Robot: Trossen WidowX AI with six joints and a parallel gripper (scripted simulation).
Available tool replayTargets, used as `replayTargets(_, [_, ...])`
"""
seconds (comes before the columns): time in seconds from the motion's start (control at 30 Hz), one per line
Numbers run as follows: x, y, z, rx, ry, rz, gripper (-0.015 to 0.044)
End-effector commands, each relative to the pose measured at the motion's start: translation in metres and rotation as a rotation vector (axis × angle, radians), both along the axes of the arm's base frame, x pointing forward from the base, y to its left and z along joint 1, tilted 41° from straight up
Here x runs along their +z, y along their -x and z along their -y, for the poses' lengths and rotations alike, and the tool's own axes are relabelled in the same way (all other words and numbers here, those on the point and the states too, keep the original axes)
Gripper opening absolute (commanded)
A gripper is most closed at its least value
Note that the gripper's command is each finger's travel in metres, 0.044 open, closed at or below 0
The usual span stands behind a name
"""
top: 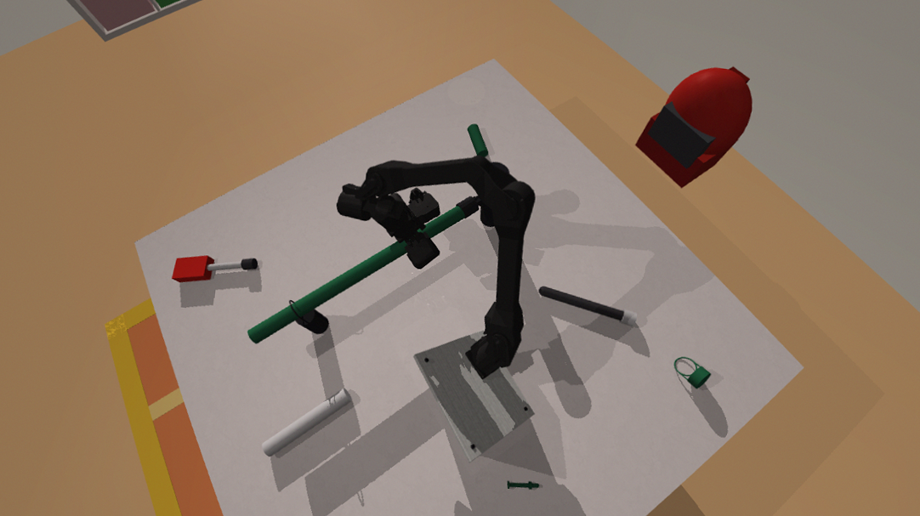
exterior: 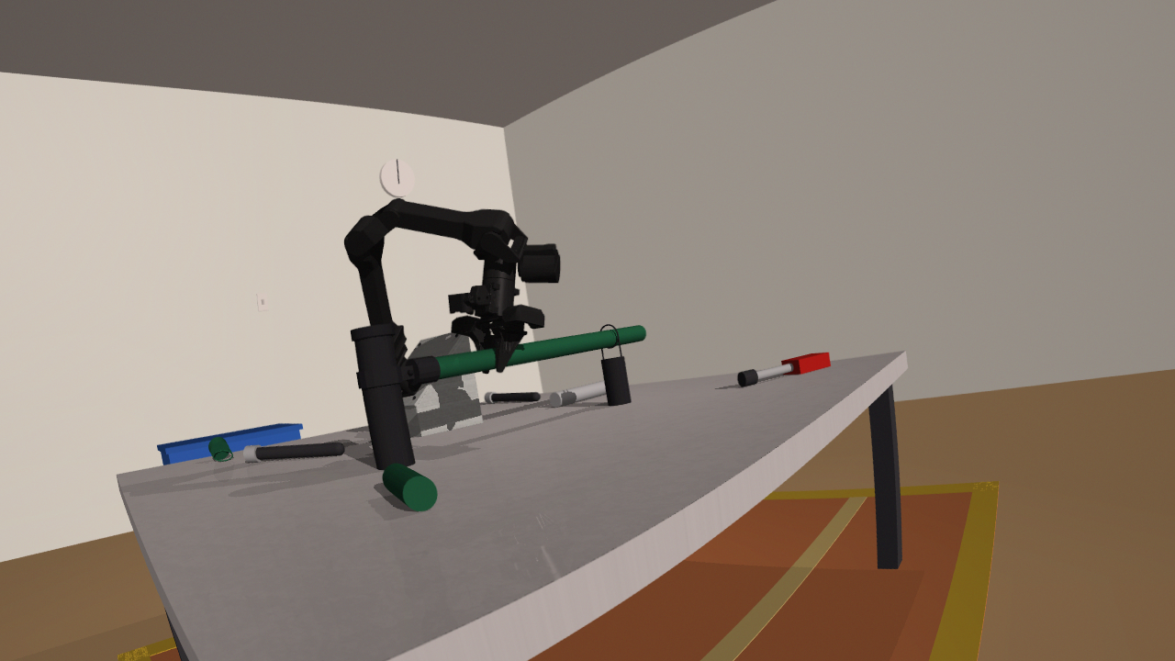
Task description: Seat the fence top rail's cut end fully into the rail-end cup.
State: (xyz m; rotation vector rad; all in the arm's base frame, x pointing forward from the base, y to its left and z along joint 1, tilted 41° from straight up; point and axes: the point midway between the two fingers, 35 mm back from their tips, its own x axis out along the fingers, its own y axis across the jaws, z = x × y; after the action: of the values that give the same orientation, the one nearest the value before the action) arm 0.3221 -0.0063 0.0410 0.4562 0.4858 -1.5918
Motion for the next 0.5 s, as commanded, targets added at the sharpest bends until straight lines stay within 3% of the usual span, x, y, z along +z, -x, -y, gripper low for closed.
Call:
replayTargets(0.0, [0.0032,-0.0008,0.0003,0.008,0.005,0.006,0.0])
replayTargets(0.47, [0.0006,-0.0002,0.0,0.0,0.001,0.0,0.0])
